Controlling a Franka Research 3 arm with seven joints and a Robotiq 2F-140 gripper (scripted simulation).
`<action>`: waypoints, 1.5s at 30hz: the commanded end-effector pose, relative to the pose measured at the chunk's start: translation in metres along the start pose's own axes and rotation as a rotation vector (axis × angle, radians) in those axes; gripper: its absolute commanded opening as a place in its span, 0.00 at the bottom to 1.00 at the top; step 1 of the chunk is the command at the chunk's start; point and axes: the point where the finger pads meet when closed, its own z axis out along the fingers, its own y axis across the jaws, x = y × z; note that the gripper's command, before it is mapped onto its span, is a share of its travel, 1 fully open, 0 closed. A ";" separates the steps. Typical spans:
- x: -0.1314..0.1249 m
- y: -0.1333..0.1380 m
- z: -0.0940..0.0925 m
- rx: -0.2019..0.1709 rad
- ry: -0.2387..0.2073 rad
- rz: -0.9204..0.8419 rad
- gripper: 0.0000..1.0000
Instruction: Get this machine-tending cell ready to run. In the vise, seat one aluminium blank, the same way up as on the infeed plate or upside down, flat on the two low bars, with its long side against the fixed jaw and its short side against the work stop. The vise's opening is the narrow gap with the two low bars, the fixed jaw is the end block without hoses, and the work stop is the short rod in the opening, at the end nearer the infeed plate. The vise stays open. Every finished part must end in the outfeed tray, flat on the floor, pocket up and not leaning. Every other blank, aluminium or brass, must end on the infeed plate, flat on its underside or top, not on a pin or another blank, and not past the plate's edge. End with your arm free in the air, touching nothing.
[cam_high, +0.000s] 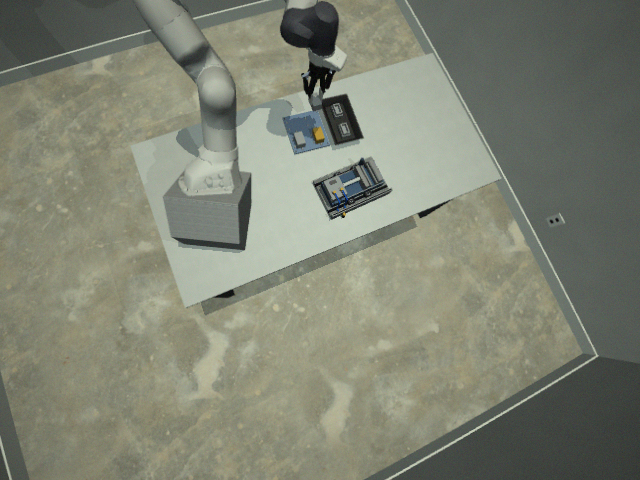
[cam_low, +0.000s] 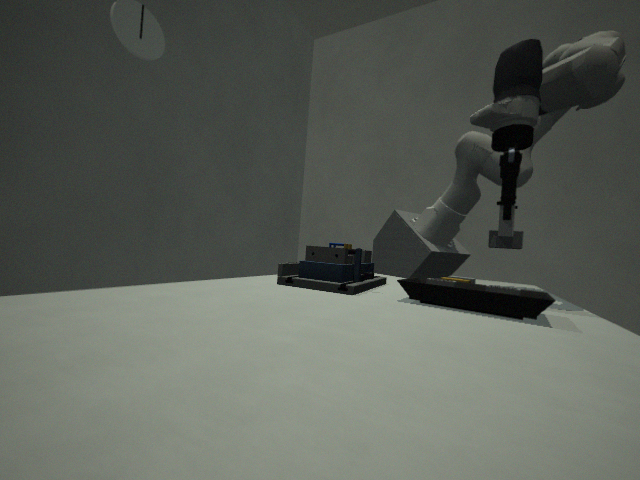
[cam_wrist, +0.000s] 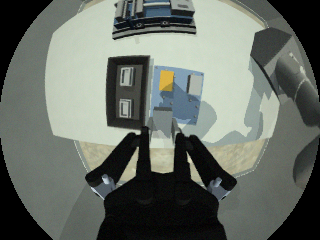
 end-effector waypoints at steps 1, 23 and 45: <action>-0.001 0.000 -0.002 -0.003 -0.003 0.016 0.00; 0.191 -0.119 -0.006 0.010 -0.052 -0.045 0.00; 0.364 -0.118 -0.001 -0.003 -0.003 -0.090 0.00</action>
